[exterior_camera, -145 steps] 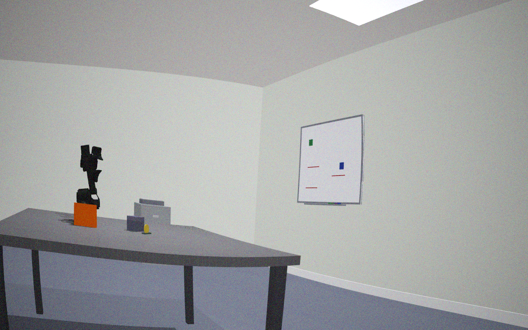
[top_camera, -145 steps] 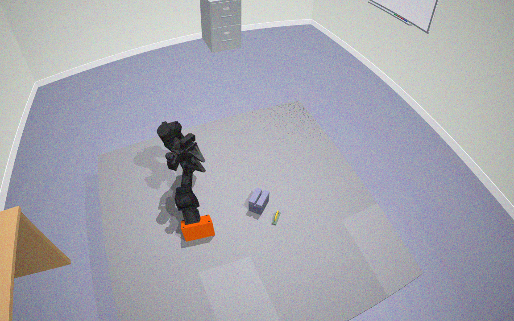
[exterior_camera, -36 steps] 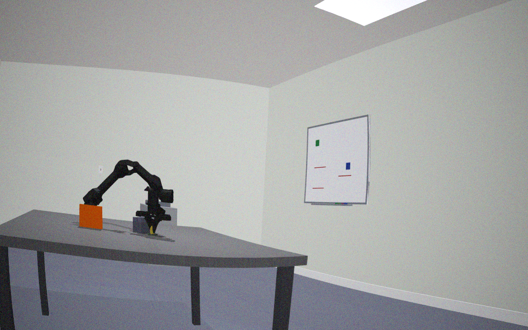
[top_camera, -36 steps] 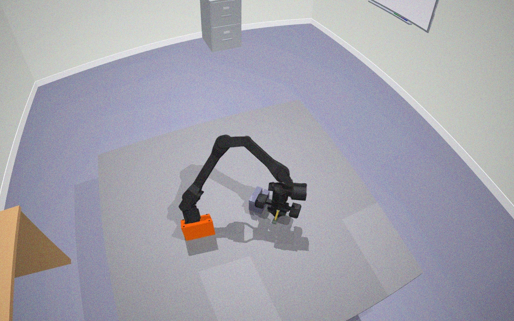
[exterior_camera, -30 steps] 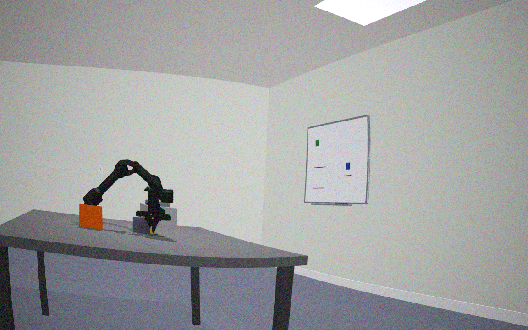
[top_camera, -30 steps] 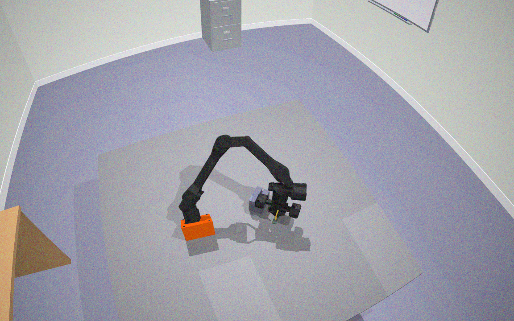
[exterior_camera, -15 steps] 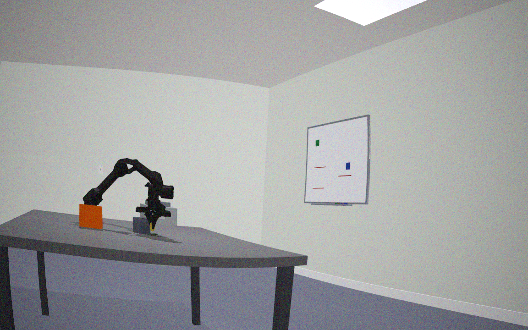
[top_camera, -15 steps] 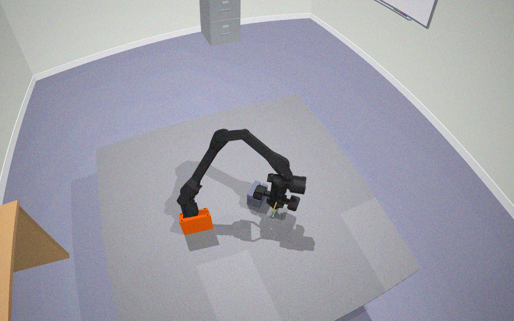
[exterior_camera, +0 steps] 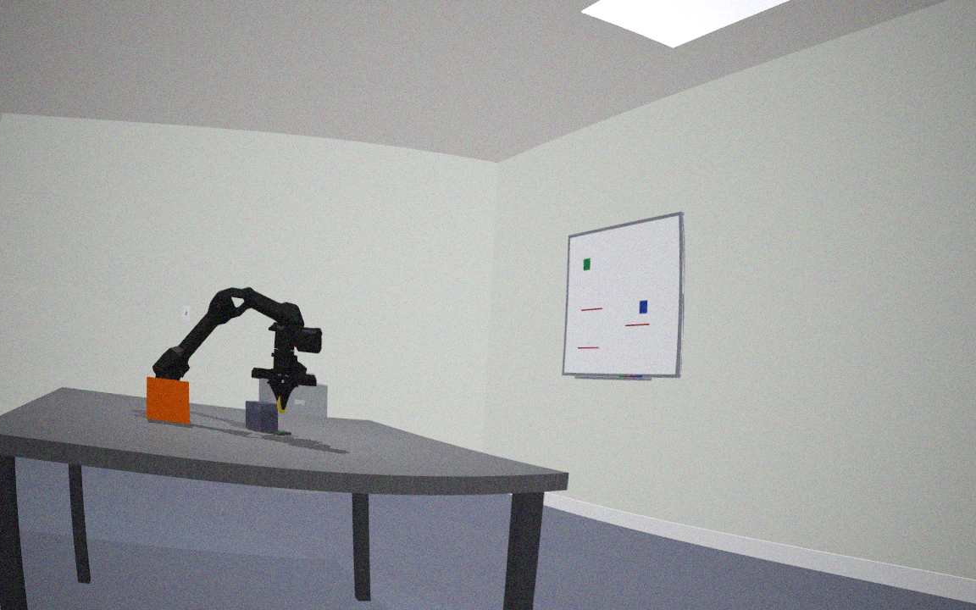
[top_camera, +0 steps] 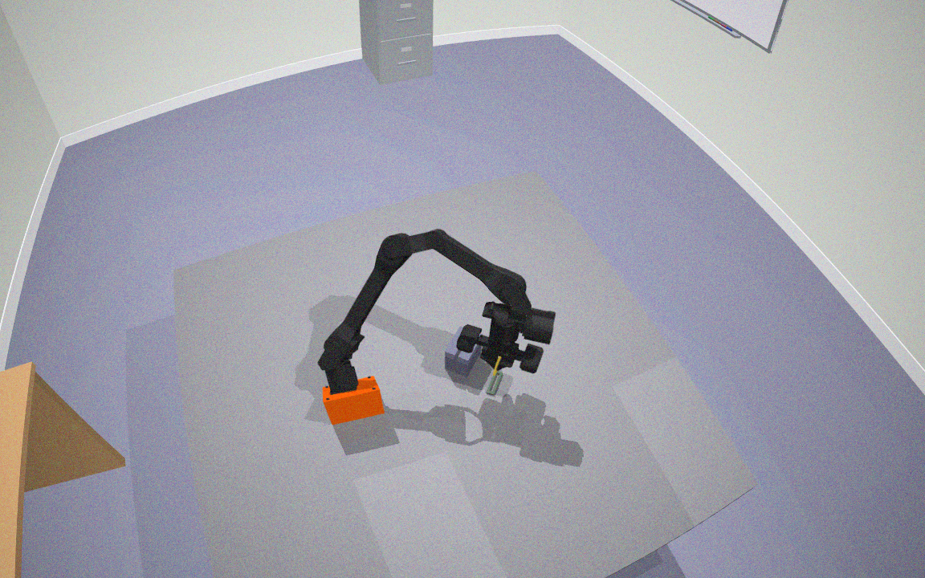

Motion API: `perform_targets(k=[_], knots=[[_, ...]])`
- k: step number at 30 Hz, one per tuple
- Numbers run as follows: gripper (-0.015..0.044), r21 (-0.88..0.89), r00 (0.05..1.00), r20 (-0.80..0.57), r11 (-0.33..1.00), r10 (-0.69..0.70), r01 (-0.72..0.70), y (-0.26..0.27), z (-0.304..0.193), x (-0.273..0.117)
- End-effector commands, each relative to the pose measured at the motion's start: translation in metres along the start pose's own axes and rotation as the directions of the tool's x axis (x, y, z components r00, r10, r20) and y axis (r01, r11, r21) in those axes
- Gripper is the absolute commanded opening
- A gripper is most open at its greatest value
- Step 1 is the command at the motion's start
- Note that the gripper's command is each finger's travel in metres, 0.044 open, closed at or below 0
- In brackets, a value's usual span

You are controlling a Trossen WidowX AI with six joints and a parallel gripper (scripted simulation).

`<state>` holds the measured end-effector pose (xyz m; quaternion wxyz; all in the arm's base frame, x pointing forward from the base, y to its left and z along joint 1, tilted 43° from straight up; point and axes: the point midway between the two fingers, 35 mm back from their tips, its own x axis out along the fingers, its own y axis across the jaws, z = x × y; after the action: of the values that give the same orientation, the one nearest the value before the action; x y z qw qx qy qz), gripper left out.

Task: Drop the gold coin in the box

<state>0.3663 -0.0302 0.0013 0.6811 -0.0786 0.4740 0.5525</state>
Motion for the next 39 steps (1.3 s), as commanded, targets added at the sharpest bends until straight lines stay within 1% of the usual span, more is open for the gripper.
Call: perform_targets(k=[1, 10, 14, 19, 39], knots=[[0.0000, -0.010, 1.000, 0.000, 1.000, -0.016, 0.016, -0.002, 0.001, -0.015], [0.0000, -0.010, 1.000, 0.000, 1.000, -0.015, 0.015, 0.001, 0.000, -0.037], [0.0000, 0.001, 1.000, 0.000, 1.000, -0.015, 0.015, 0.003, 0.001, -0.037], [0.0000, 0.068, 1.000, 0.000, 0.998, -0.015, 0.014, 0.012, 0.005, -0.037], [0.0000, 0.072, 1.000, 0.001, 0.997, -0.013, 0.013, 0.054, 0.025, -0.038]])
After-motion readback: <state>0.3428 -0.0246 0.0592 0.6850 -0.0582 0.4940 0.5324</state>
